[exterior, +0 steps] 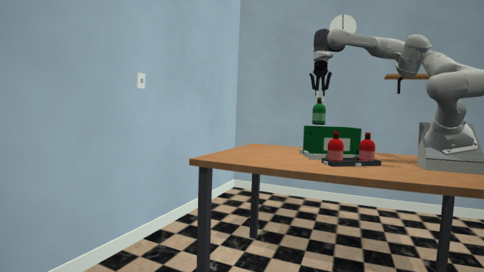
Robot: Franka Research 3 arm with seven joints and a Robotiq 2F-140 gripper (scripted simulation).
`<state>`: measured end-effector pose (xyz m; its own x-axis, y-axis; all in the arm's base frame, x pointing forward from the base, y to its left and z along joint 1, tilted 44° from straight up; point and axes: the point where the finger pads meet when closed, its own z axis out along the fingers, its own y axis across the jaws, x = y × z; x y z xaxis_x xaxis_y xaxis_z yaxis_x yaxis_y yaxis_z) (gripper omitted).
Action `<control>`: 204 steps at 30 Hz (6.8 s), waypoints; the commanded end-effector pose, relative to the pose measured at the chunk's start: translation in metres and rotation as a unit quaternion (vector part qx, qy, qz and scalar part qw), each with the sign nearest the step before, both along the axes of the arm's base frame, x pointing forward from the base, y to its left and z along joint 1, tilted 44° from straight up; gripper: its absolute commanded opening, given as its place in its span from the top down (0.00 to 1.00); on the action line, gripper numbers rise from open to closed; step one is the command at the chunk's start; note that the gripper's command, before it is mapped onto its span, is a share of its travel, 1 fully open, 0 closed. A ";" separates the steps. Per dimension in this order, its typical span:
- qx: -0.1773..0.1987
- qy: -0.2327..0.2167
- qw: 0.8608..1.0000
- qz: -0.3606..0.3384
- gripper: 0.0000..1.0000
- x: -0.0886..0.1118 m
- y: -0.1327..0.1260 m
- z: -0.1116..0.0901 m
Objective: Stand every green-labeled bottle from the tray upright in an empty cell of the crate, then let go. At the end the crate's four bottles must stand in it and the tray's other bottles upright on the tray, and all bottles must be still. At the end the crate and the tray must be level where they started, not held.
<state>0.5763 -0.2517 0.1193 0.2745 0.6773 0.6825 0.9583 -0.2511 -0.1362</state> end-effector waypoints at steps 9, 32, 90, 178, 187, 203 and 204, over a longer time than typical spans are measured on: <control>-0.005 -0.009 1.000 0.007 1.00 0.009 -0.012 -0.004; -0.005 -0.009 1.000 0.007 1.00 0.020 -0.022 -0.012; -0.007 -0.011 1.000 0.001 1.00 0.028 -0.028 -0.017; -0.009 -0.010 1.000 -0.002 1.00 0.028 -0.031 -0.018; -0.009 -0.010 1.000 -0.002 1.00 0.028 -0.031 -0.019; -0.006 -0.005 1.000 0.003 1.00 0.028 -0.024 -0.027; -0.006 -0.005 1.000 0.004 1.00 0.029 -0.022 -0.029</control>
<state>0.6031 -0.2726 0.0931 0.2645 0.6851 0.6787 0.9614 -0.2424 -0.1301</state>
